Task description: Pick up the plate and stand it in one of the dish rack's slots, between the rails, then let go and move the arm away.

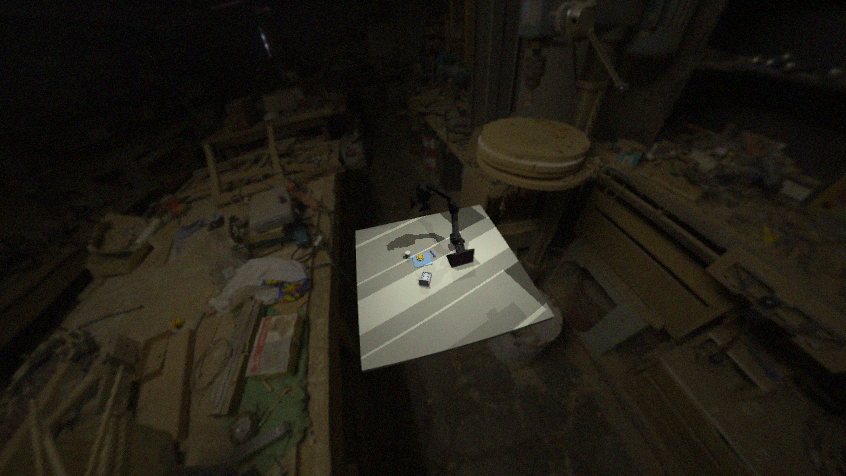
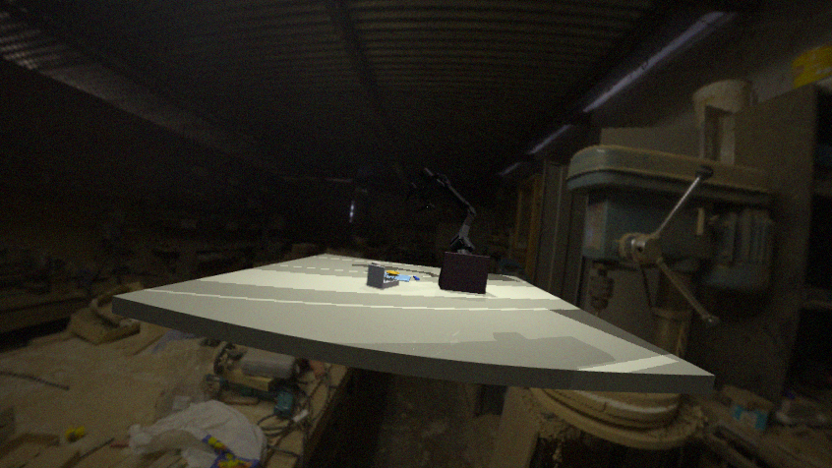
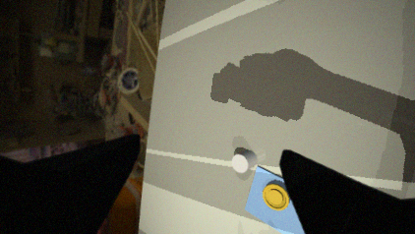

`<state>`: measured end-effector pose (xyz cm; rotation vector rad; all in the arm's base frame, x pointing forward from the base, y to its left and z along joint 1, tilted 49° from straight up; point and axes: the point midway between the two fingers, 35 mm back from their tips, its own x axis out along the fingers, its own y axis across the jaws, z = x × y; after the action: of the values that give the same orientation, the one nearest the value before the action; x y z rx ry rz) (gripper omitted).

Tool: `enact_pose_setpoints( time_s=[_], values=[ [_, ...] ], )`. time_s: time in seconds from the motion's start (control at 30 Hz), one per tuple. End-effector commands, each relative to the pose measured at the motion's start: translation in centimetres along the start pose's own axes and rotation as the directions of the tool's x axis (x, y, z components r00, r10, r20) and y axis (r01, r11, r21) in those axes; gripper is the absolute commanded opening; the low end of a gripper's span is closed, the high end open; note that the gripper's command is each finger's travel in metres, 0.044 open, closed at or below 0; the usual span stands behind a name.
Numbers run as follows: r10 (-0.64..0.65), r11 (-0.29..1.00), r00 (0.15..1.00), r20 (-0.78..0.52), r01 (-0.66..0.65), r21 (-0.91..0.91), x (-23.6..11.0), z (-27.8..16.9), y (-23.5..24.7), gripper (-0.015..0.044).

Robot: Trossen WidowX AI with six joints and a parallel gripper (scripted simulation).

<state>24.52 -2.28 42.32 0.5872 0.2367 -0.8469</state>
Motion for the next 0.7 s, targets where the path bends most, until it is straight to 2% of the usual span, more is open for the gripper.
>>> enact_pose_setpoints(
  time_s=[0.0, 0.3, 0.67],
  values=[
    [-0.002, 1.0, 1.0, 0.0, 0.002, -0.005, 0.1, -0.1, 0.0, 0.04],
    [-0.109, 0.96, 0.994, -0.019, 0.1, -0.263, 4.3, -4.2, 1.1, 0.04],
    [-0.249, 0.806, 0.967, -0.056, 0.175, -0.566, 9.9, -9.7, 0.5, 0.04]
  ],
)
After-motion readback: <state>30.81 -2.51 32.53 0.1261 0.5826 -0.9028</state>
